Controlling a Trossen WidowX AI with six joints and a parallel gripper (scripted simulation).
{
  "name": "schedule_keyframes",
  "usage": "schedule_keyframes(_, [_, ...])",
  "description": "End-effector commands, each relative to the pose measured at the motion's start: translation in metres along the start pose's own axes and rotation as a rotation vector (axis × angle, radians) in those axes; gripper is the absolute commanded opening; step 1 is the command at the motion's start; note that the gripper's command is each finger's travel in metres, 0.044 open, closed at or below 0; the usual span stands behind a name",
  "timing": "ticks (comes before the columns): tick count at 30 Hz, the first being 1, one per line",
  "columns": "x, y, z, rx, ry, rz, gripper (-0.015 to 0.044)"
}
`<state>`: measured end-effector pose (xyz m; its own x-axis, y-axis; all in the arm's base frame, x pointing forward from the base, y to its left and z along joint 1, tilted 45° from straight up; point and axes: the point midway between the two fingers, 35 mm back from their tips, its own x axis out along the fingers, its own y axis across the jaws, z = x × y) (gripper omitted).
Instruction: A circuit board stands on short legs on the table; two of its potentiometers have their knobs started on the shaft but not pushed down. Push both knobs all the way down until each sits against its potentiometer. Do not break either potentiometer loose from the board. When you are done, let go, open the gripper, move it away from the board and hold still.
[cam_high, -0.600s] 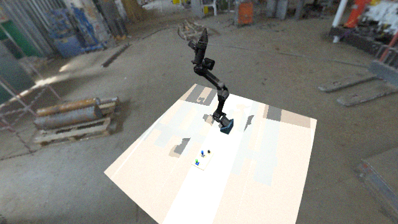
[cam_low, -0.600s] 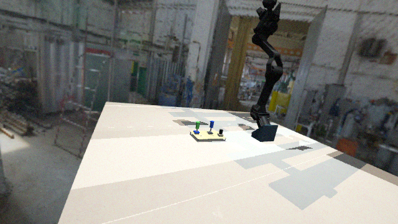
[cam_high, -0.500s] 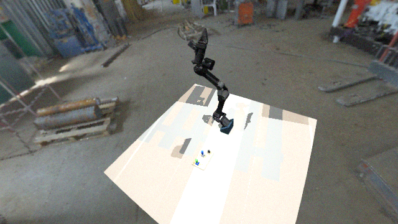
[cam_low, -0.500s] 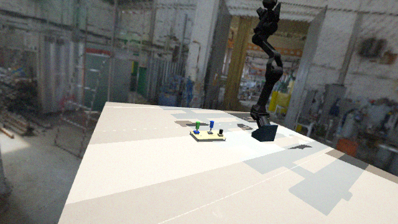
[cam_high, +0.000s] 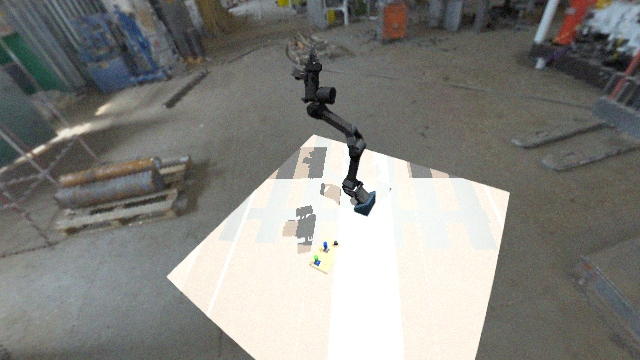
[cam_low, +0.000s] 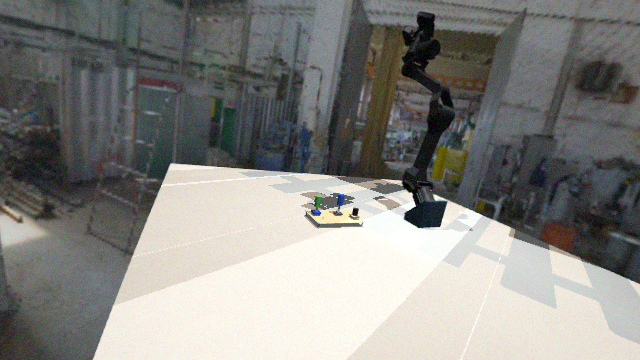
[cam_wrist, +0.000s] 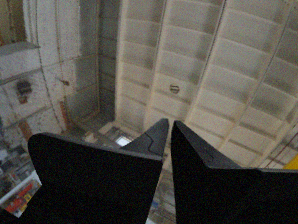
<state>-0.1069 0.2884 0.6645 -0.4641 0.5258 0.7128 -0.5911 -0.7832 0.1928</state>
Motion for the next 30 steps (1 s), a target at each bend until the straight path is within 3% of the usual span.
schedule_keyframes(1, [-0.004,0.022,0.013,0.04,-0.05,0.038,0.0])
schedule_keyframes(22, [-0.034,0.112,0.07,0.305,-0.253,0.27,0.0])
schedule_keyframes(30, [-0.061,0.156,0.107,0.466,-0.317,0.449,0.0])
